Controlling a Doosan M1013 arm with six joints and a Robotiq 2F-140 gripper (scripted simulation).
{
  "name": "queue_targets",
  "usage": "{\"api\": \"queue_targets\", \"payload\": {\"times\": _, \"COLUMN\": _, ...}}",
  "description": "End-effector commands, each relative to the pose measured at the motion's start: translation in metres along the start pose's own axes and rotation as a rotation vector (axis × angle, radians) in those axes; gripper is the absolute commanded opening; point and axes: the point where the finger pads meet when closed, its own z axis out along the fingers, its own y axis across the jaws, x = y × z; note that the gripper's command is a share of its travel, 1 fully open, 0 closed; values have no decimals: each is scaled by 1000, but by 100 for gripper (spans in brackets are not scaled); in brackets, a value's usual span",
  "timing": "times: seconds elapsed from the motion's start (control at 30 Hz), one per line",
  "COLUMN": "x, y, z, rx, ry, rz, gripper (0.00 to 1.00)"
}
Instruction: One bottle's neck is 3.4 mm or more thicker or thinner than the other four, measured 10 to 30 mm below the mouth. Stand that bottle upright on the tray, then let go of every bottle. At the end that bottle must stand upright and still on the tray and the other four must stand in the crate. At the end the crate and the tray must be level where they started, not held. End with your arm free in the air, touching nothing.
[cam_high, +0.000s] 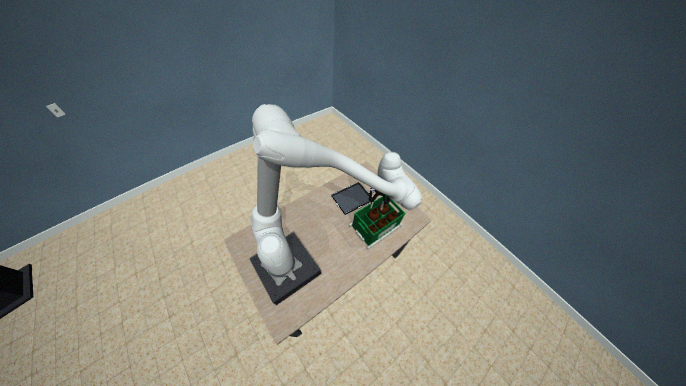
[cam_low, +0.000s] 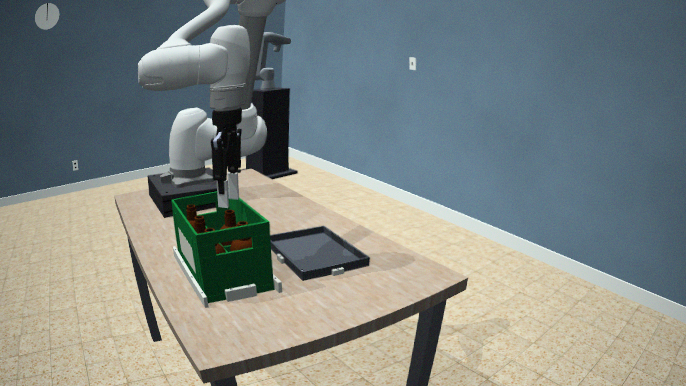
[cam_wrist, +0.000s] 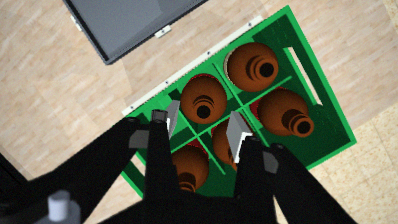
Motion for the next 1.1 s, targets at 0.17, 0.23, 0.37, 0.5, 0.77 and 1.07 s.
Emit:
{"api": "queue_targets", "payload": {"times": 0.17, "x": -1, "y": -2, "z": 1, "rx": 0, "ry": -1, "rz": 4, "gripper": 38}}
{"api": "queue_targets", "payload": {"times": 0.23, "x": -1, "y": -2, "z": 1, "rx": 0, "ry": -1, "rz": 4, "gripper": 38}}
{"api": "queue_targets", "payload": {"times": 0.37, "x": -1, "y": -2, "z": 1, "rx": 0, "ry": -1, "rz": 4, "gripper": 38}}
{"api": "queue_targets", "payload": {"times": 0.5, "x": -1, "y": -2, "z": 1, "rx": 0, "ry": -1, "rz": 4, "gripper": 38}}
{"api": "queue_targets", "payload": {"times": 0.77, "x": -1, "y": -2, "z": 2, "rx": 0, "ry": -1, "rz": 4, "gripper": 38}}
{"api": "queue_targets", "payload": {"times": 1.07, "x": -1, "y": -2, "z": 7, "rx": 0, "ry": -1, "rz": 4, "gripper": 38}}
